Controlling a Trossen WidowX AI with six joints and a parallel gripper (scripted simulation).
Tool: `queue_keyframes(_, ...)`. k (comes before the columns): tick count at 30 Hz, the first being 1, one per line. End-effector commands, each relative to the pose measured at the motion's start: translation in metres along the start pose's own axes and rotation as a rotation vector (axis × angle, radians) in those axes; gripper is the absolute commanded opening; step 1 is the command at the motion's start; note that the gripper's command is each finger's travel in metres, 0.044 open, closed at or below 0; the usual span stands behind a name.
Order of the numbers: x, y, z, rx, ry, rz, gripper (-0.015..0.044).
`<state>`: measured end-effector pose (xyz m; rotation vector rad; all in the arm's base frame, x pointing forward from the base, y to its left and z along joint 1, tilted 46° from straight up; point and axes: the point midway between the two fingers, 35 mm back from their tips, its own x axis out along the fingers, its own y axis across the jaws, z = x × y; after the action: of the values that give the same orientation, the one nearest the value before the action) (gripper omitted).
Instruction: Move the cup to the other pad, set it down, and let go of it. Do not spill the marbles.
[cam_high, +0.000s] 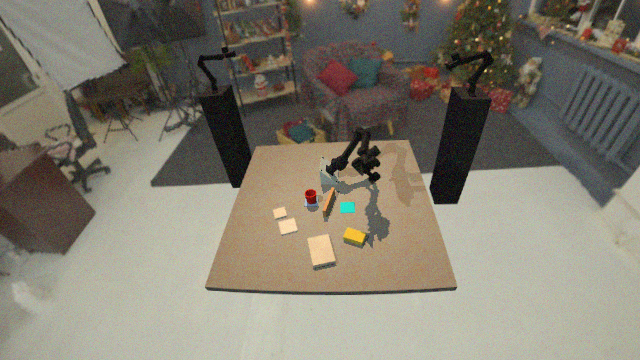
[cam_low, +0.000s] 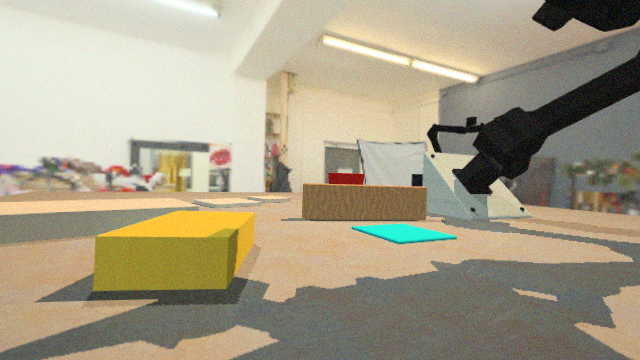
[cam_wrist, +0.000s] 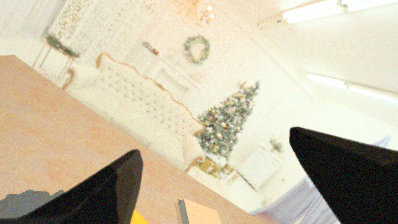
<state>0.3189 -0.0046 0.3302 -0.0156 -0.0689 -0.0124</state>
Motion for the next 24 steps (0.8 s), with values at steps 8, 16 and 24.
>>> queue_keyframes(8,0.026,-0.052,-0.102,-0.292,0.44,-0.016,0.019)
queue_keyframes(16,-0.003,-0.101,-0.224,-0.534,0.944,0.28,0.0148)
queue_keyframes(24,-0.058,-0.12,-0.299,-0.509,1.176,0.705,0.0148)
